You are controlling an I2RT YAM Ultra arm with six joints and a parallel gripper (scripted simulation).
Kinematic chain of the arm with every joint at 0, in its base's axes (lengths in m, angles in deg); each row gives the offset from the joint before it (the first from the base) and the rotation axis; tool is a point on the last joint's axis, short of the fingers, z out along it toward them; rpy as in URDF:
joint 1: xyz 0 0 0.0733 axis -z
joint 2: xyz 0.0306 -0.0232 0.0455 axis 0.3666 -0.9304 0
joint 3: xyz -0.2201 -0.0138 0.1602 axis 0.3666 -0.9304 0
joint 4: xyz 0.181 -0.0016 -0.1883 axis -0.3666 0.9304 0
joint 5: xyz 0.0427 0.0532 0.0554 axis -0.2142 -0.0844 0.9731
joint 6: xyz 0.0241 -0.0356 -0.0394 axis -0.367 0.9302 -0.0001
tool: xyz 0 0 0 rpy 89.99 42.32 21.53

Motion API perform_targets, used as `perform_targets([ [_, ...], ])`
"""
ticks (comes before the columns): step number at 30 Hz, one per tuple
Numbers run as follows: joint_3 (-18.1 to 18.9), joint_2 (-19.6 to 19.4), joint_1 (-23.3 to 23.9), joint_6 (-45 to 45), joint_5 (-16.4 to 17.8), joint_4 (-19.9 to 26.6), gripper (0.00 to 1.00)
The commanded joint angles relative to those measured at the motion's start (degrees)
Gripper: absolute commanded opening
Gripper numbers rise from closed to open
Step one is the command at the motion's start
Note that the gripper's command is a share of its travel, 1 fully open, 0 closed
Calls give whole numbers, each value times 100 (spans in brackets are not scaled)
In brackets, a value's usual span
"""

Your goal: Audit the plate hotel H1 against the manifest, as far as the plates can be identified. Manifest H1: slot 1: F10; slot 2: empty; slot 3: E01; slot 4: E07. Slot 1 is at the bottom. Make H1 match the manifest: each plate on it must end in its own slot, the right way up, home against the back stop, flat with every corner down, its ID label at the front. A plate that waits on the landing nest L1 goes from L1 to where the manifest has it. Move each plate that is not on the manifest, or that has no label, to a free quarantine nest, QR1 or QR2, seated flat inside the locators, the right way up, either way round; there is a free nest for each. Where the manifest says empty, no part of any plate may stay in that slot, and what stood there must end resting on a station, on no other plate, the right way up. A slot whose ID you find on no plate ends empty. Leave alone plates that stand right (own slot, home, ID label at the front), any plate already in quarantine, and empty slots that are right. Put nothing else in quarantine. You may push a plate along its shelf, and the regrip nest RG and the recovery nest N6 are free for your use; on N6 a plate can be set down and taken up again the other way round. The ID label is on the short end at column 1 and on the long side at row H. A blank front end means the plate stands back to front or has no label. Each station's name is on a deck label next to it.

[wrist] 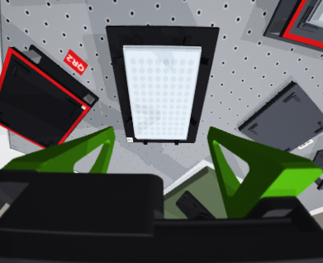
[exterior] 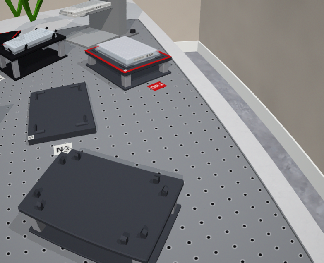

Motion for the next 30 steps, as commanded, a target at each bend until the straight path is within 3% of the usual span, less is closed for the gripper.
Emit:
perform_targets([
  [1, 14, 77, 29, -163, 4, -146, 100],
  [30, -69, 92, -35, -246, -14, -270, 100],
])
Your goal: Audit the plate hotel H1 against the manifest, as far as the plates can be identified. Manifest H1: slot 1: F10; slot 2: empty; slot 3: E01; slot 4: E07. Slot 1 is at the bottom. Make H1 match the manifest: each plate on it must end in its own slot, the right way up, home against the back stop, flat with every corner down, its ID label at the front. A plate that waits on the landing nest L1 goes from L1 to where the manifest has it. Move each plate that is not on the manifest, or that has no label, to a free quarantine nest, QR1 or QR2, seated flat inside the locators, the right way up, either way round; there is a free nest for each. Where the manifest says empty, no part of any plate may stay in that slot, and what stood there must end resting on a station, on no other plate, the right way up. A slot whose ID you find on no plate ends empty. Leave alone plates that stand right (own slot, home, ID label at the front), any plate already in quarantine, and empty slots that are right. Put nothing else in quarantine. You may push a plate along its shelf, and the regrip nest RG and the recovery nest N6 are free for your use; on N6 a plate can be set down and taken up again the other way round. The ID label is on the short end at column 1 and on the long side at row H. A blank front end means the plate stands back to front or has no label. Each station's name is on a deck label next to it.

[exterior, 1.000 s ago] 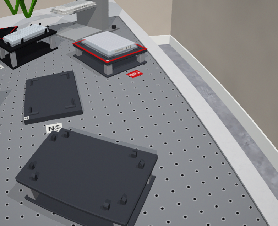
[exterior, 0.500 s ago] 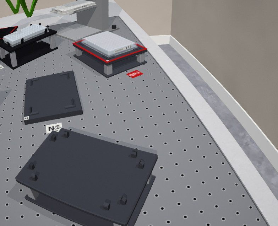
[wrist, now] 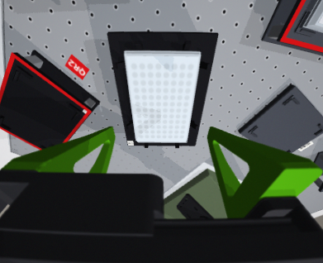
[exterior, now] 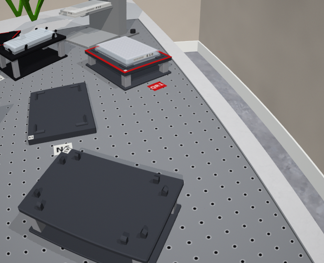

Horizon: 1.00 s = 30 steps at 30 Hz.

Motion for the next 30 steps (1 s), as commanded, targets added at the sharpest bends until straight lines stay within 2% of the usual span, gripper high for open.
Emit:
perform_targets([
  [1, -46, 45, -15, -84, -14, -126, 100],
  [30, -688, 109, -542, -749, -184, -1146, 100],
])
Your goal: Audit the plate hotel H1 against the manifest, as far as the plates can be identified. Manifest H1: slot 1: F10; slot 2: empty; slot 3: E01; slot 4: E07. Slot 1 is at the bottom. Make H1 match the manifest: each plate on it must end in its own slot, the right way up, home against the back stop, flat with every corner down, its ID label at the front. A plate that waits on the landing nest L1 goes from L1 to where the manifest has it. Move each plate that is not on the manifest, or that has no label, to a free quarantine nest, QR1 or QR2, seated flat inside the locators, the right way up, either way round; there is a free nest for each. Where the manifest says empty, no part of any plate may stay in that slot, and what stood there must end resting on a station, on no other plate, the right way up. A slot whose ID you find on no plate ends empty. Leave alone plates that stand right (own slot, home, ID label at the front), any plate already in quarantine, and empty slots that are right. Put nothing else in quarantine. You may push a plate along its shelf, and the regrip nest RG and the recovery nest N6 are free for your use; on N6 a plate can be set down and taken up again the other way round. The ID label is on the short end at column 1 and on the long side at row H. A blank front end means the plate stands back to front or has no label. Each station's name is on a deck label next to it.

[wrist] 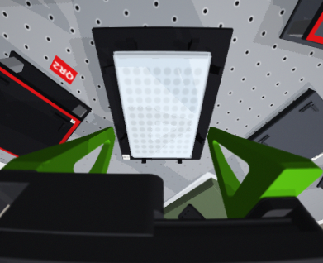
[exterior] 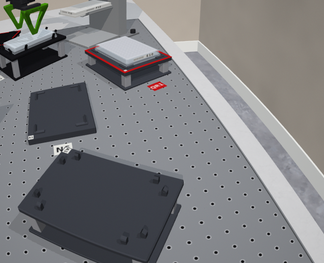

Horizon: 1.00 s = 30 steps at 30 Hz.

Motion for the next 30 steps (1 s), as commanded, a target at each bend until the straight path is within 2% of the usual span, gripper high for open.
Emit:
perform_targets([
  [1, -34, 45, -14, -100, -21, -167, 100],
  [25, -510, 1, -445, -616, -189, -1018, 100],
  [30, -521, -1, -455, -628, -194, -1039, 100],
])
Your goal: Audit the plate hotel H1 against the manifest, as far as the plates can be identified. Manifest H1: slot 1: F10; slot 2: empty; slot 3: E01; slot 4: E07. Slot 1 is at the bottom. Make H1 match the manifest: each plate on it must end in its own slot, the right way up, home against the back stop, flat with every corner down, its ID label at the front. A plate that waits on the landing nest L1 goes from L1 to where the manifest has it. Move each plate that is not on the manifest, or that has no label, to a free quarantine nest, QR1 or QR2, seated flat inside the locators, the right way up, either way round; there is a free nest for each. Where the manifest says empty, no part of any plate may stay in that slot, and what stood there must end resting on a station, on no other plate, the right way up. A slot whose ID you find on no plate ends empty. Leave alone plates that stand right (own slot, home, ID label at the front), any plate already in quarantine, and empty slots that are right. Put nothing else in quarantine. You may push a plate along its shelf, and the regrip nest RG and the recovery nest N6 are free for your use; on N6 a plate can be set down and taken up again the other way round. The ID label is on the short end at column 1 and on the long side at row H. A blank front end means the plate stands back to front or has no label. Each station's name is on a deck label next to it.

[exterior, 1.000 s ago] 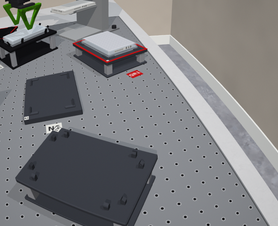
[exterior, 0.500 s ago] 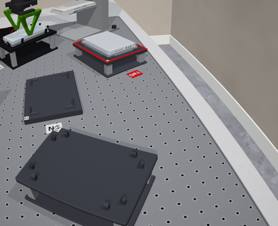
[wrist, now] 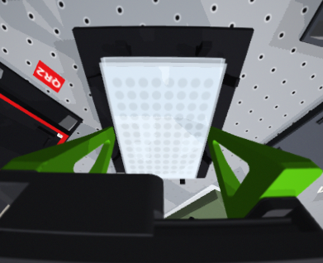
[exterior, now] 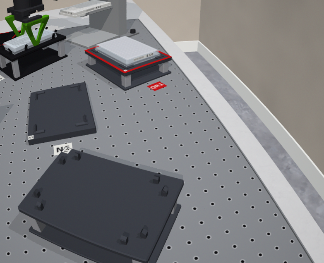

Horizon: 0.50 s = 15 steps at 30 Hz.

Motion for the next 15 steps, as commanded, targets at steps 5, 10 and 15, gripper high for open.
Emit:
perform_targets([
  [5, 15, 23, 19, -29, -12, -61, 86],
  [10, 15, 23, 19, -29, -12, -61, 86],
  [15, 15, 23, 19, -29, -12, -61, 86],
])
